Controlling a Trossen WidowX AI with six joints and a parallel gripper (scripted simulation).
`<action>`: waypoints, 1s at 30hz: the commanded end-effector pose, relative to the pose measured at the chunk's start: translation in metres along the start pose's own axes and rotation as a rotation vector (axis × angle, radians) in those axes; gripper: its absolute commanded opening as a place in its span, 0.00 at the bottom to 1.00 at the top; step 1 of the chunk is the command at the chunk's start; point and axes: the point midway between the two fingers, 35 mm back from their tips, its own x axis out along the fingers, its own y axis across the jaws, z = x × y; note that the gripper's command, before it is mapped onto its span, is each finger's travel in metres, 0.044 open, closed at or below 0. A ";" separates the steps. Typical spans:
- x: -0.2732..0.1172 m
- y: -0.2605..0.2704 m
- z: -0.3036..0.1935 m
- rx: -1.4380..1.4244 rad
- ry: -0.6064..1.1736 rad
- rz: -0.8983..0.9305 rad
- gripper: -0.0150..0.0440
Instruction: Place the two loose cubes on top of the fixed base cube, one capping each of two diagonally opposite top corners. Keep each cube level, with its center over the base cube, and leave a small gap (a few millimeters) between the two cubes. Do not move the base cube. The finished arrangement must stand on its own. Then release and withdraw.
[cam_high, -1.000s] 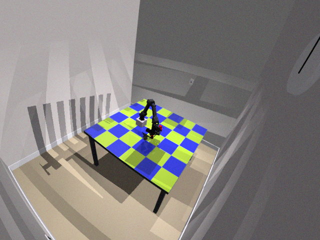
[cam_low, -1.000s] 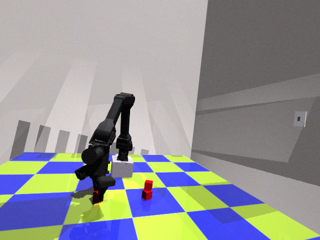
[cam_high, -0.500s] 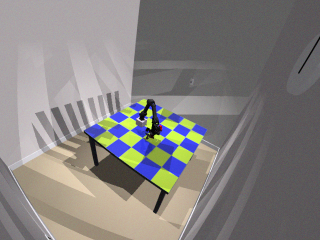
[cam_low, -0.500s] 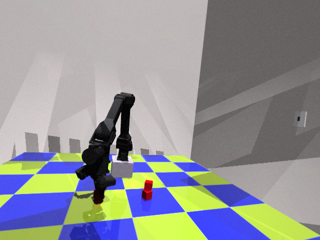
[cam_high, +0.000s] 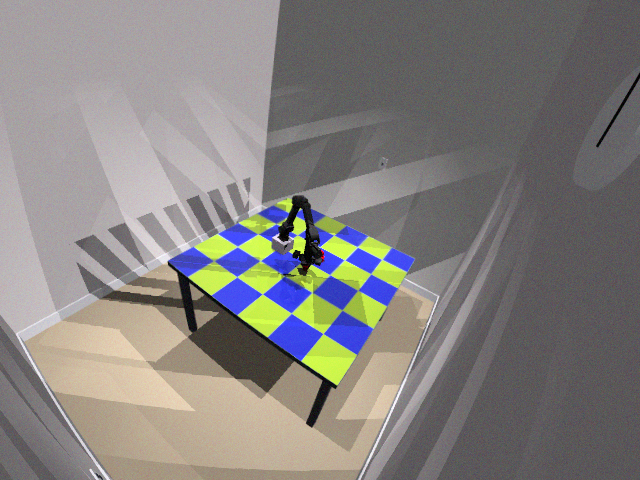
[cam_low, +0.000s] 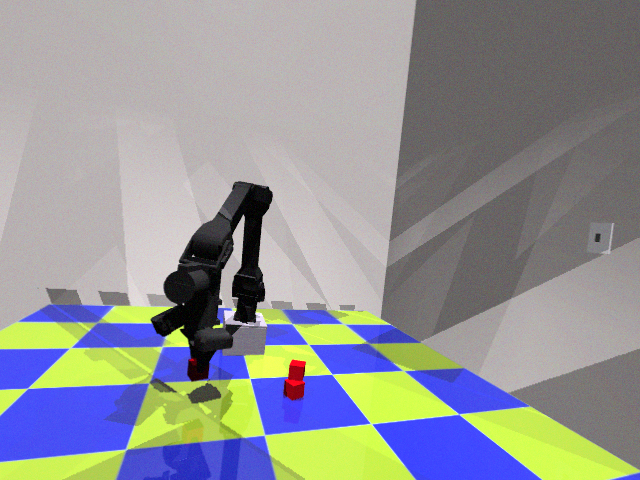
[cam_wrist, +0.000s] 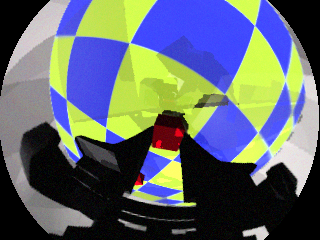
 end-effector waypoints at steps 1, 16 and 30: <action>-0.015 0.001 0.001 -0.003 -0.001 0.006 0.43; -0.059 -0.003 -0.003 -0.003 -0.001 0.006 0.43; -0.056 0.024 -0.034 -0.186 0.000 0.005 0.43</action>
